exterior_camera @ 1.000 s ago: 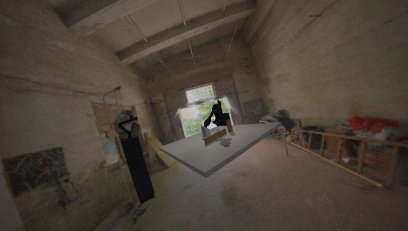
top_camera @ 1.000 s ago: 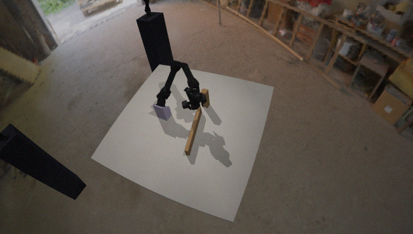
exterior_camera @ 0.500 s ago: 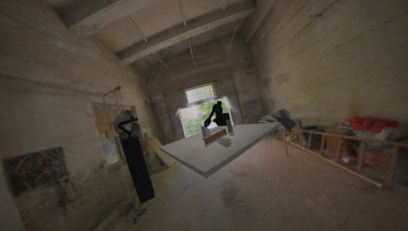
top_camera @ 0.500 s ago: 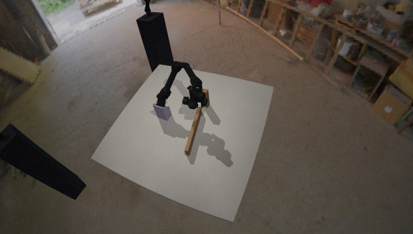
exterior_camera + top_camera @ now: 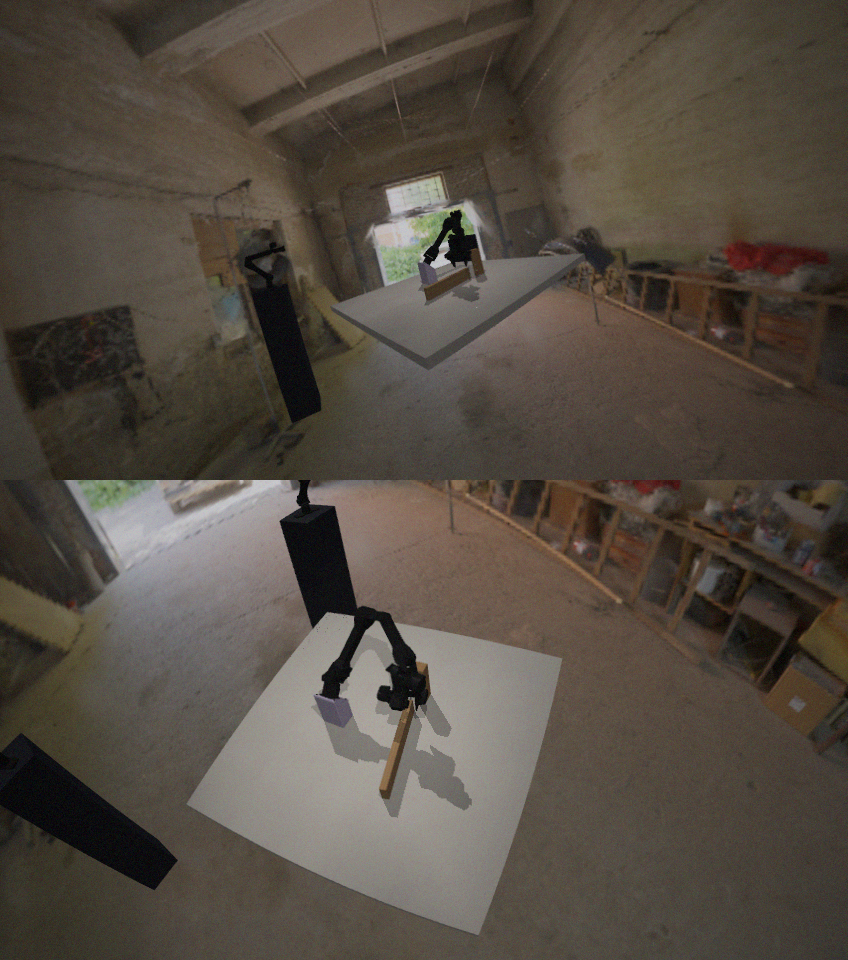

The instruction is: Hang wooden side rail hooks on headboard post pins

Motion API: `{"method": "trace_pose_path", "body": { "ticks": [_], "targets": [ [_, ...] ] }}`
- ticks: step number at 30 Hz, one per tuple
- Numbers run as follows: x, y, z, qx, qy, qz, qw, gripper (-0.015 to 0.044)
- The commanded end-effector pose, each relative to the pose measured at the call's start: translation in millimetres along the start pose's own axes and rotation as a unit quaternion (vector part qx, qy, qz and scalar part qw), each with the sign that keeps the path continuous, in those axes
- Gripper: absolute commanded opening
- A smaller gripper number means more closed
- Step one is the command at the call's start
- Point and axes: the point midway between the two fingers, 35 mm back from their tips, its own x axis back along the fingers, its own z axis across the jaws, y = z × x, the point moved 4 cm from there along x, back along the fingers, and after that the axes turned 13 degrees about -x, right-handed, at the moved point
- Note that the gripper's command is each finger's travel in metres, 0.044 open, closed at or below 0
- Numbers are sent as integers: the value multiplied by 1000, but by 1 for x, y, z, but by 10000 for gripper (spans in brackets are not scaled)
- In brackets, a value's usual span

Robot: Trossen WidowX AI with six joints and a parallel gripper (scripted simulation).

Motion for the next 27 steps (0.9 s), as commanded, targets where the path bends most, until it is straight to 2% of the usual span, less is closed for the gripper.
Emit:
{"method": "trace_pose_path", "body": {
  "ticks": [1,27],
  "targets": [
    [-10,1,-2,-6,-4,3,1000,440],
    [-48,1,-1,-6,-4,2,1000,440]
  ]
}}
